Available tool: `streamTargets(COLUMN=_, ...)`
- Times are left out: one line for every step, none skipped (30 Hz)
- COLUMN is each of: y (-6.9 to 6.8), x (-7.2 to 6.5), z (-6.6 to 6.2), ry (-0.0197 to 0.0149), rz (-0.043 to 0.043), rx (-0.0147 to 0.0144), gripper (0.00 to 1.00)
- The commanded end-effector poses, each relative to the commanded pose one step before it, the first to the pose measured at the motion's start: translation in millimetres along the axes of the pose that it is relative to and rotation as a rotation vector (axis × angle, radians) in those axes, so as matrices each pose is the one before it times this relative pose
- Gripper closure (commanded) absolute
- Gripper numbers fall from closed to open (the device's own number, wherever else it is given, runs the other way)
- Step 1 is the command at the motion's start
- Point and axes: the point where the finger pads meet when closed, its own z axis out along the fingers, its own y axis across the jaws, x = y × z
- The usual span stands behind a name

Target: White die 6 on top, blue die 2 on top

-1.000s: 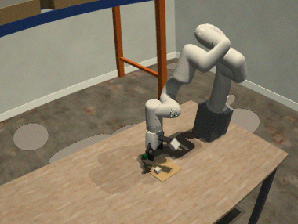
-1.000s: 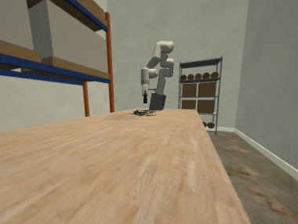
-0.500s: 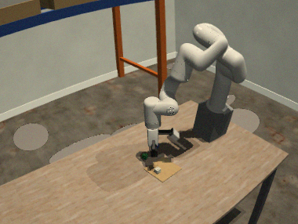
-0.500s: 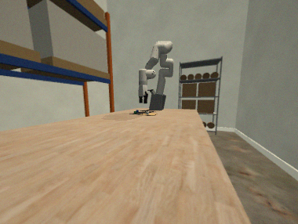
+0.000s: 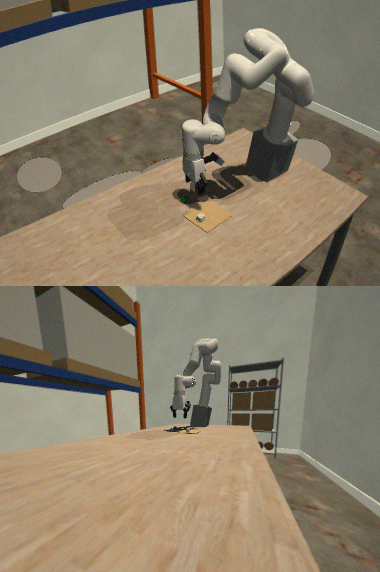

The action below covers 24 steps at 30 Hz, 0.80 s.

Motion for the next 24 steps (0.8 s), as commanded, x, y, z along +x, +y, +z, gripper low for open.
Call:
streamTargets(y=-5.59, x=1.10, z=-0.63, ry=-0.02784, rz=-0.11147, rx=-0.03138, gripper=0.00)
streamTargets(y=-3.70, x=2.50, z=0.24, ry=-0.00011, rz=-0.06940, rx=0.00001, gripper=0.00)
streamTargets(y=-1.15, x=0.91, z=0.08, ry=-0.00003, rz=-0.02286, rx=0.00001, gripper=0.00)
streamTargets(y=-1.44, x=1.21, z=0.10, ry=-0.00004, rz=-0.02925, rx=0.00002, gripper=0.00)
streamTargets(y=-0.84, x=0.75, z=0.06, ry=-0.00002, rz=-0.01755, rx=0.00001, gripper=0.00)
streamTargets(y=-2.81, x=2.64, z=0.20, ry=-0.00006, rz=-0.05997, rx=0.00005, gripper=0.00)
streamTargets(y=-0.43, x=0.46, z=0.03, ry=-0.00001, rz=-0.00981, rx=0.00001, gripper=0.00)
streamTargets(y=-2.76, x=3.06, z=0.21, ry=-0.00004, rz=-0.06433, rx=0.00007, gripper=0.00)
streamTargets(y=-0.22, x=0.28, z=0.02, ry=0.00000, rz=-0.00545, rx=0.00001, gripper=0.00)
streamTargets(y=-2.58, x=3.38, z=0.22, ry=-0.00002, rz=-0.06638, rx=0.00009, gripper=0.00)
streamTargets(y=-0.11, x=0.17, z=0.01, ry=0.00000, rz=-0.00326, rx=0.00000, gripper=0.00)
streamTargets(y=-2.36, x=3.68, z=0.22, ry=0.00001, rz=-0.06829, rx=0.00010, gripper=0.00)
streamTargets(y=-0.03, x=0.06, z=0.00, ry=0.00000, rz=-0.00108, rx=0.00000, gripper=0.00)
streamTargets(y=-2.07, x=3.89, z=0.22, ry=0.00004, rz=-0.06898, rx=0.00011, gripper=0.00)
streamTargets(y=0.00, x=0.00, z=0.00, ry=0.00000, rz=0.00000, rx=0.00000, gripper=0.00)
streamTargets(y=0.00, x=0.00, z=0.00, ry=0.00000, rz=0.00000, rx=0.00000, gripper=0.00)
streamTargets(y=-1.73, x=4.01, z=0.22, ry=0.00007, rz=-0.06845, rx=0.00011, gripper=0.00)
streamTargets(y=-1.24, x=3.65, z=0.19, ry=0.00008, rz=-0.06038, rx=0.00010, gripper=0.00)
streamTargets(y=-0.12, x=0.46, z=0.02, ry=0.00001, rz=-0.00742, rx=0.00001, gripper=0.00)
streamTargets(y=-0.60, x=2.33, z=0.12, ry=0.00007, rz=-0.03770, rx=0.00006, gripper=0.00)
streamTargets(y=-0.38, x=1.83, z=0.09, ry=0.00006, rz=-0.02932, rx=0.00004, gripper=0.00)
streamTargets(y=-0.48, x=2.79, z=0.14, ry=0.00010, rz=-0.04442, rx=0.00006, gripper=0.00)
streamTargets(y=-0.17, x=1.37, z=0.07, ry=0.00005, rz=-0.02169, rx=0.00003, gripper=0.00)
streamTargets(y=-0.32, x=3.41, z=0.17, ry=0.00014, rz=-0.05390, rx=0.00006, gripper=0.00)
